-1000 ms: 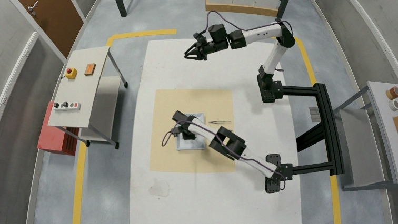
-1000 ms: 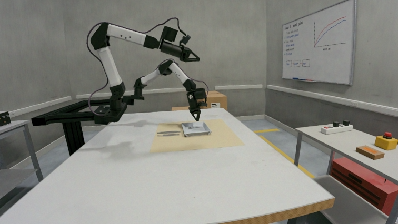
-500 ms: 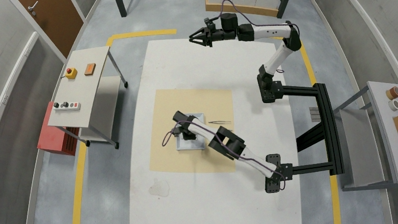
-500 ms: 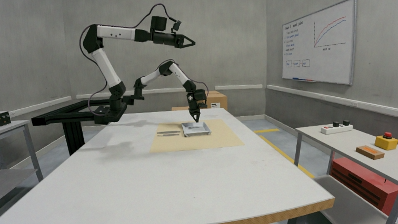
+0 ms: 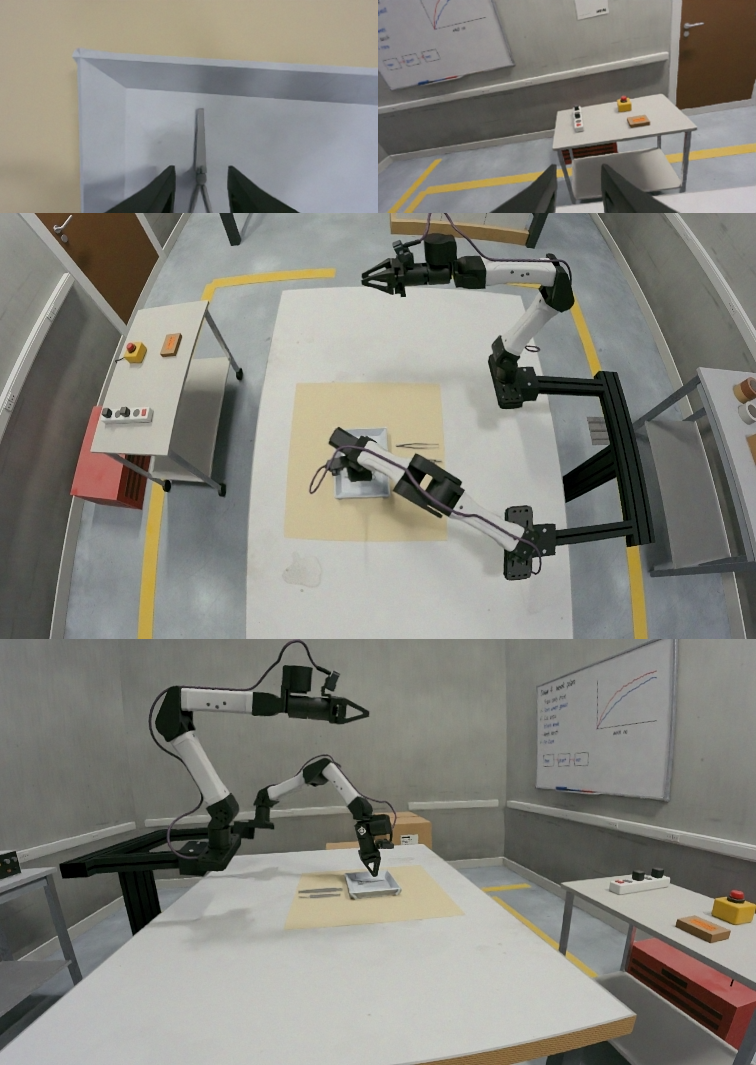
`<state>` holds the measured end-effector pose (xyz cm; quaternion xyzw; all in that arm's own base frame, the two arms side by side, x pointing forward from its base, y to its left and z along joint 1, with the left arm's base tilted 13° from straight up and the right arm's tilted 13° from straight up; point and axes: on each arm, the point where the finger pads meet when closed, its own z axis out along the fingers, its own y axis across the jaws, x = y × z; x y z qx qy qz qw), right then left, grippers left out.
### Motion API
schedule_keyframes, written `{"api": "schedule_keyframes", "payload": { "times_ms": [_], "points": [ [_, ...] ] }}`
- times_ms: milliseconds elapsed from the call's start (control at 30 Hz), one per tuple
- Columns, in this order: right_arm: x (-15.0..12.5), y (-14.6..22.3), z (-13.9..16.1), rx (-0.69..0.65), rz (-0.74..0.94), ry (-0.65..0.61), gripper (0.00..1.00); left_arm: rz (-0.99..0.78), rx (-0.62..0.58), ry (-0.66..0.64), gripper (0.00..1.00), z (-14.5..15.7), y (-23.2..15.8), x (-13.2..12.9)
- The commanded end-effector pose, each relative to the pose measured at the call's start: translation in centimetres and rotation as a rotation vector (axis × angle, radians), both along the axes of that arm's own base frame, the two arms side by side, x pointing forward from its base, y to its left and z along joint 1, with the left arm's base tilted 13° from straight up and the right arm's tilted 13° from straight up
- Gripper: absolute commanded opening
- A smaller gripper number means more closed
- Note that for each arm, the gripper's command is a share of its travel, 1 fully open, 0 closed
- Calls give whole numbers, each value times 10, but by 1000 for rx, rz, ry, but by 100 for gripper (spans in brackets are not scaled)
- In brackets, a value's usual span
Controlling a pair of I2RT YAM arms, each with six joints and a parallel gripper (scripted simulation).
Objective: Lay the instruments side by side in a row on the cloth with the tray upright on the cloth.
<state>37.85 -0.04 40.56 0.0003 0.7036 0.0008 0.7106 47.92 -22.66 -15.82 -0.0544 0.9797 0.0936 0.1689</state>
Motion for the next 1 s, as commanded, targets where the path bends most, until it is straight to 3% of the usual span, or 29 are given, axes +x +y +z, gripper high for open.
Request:
{"api": "schedule_keyframes", "payload": {
  "times_ms": [0, 967],
  "points": [
    [4, 3, -15, -10, 4, 40, 28, -1, 14, -7, 33, -17, 5, 6],
    [2, 0, -7, -10, -5, 22, 28, 0, 12, 3, 33, -33, 9, 6]
  ]
}}
